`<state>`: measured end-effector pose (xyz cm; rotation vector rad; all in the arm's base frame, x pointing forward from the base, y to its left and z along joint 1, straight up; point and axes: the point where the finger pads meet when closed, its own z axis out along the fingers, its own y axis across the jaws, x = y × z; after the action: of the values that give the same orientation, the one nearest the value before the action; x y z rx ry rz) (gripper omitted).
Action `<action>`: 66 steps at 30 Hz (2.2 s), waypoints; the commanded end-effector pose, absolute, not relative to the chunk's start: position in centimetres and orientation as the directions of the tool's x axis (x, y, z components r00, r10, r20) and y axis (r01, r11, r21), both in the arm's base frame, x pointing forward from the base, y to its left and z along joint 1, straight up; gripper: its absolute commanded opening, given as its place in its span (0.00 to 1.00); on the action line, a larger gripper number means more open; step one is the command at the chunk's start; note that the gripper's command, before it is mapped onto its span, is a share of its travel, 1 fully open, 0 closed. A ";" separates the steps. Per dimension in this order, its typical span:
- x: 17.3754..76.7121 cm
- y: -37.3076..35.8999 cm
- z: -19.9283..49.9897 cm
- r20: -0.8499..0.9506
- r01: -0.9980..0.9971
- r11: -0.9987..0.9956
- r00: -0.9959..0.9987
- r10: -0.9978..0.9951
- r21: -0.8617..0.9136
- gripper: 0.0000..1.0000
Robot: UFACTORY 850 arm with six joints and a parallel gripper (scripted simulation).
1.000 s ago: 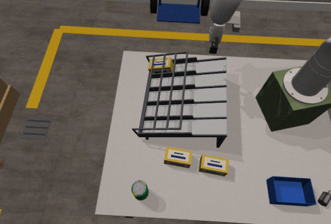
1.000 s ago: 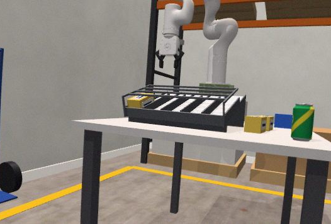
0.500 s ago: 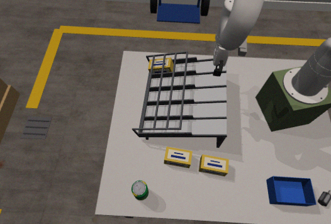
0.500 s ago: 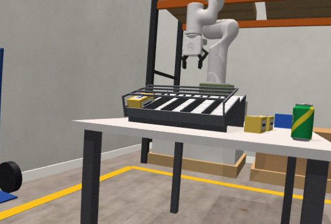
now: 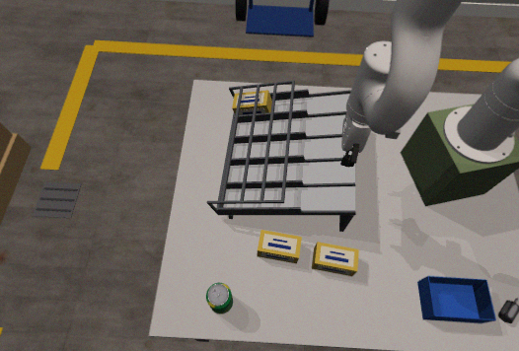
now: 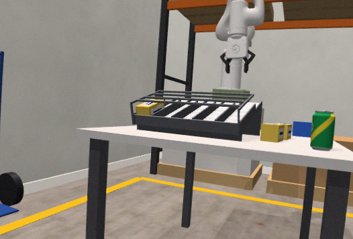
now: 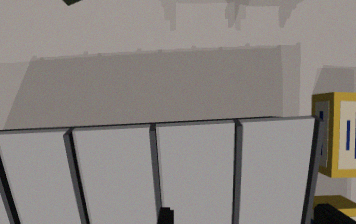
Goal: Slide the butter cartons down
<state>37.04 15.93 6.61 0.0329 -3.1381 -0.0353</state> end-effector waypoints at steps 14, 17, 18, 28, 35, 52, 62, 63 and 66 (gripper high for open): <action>34.3 34.3 7.2 0.002 -0.020 0.999 -1.000 -0.020 0.028 0.90; 33.9 37.5 7.2 0.002 -0.020 0.999 -1.000 -0.020 0.028 0.90; 33.9 37.5 7.2 0.002 -0.020 0.999 -1.000 -0.020 0.028 0.90; 33.9 37.6 7.2 -0.007 0.008 1.000 -1.000 0.008 -0.001 0.90; 33.9 37.6 7.2 -0.007 0.008 1.000 -1.000 0.008 -0.001 0.90; 34.0 37.6 2.0 -0.004 0.007 1.000 -1.000 0.007 0.004 0.90; 33.9 37.5 0.7 -0.004 0.007 1.000 -1.000 0.007 0.003 0.90; 33.9 37.5 0.3 -0.004 0.007 1.000 -1.000 0.007 0.003 0.90; 33.9 37.5 -0.9 -0.004 0.007 1.000 -1.000 0.007 0.003 0.90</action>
<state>33.83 37.44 0.78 -0.0105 -3.1445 -0.0034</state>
